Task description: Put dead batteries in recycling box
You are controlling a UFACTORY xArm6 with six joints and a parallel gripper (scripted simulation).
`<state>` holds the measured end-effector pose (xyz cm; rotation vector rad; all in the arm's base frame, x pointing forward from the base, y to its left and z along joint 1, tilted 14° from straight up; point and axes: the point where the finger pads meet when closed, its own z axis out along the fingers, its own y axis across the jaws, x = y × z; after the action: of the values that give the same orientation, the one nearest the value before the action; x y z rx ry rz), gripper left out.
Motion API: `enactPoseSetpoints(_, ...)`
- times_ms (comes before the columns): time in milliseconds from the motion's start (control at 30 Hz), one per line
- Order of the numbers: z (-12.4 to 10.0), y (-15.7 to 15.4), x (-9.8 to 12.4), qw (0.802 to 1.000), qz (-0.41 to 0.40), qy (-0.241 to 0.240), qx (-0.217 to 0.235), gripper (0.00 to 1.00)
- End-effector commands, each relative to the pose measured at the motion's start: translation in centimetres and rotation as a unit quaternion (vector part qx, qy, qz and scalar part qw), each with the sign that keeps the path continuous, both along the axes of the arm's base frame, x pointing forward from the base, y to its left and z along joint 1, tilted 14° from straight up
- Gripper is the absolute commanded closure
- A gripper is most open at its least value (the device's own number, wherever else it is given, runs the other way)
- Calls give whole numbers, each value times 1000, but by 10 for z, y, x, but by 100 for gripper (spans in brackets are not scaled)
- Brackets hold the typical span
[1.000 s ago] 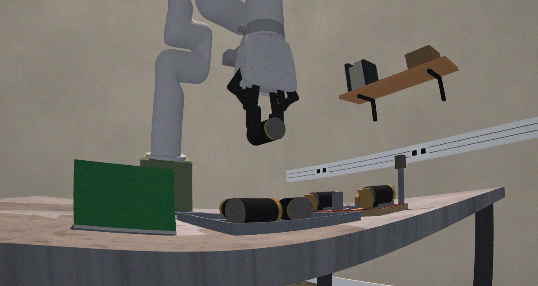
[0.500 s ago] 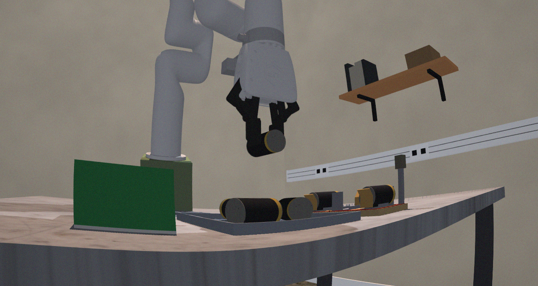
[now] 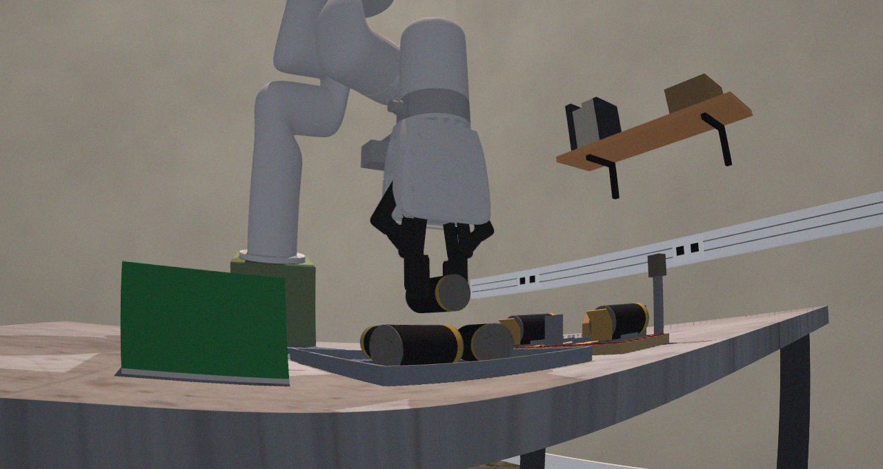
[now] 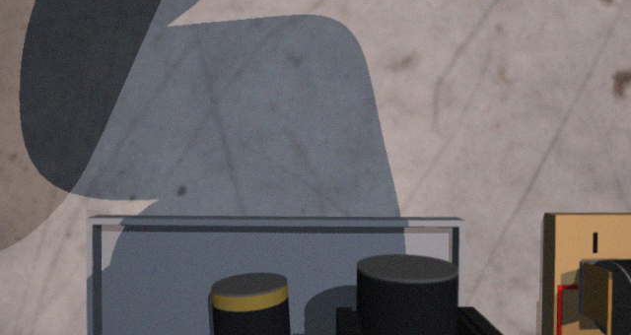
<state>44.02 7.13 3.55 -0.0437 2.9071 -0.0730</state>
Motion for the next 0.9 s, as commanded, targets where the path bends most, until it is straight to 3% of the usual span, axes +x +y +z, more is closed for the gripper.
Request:
enactPoseSetpoints(0,0,0,2,1000,0,-2,0,72)
enactPoseSetpoints(867,-7,0,5,1000,0,-2,0,72)
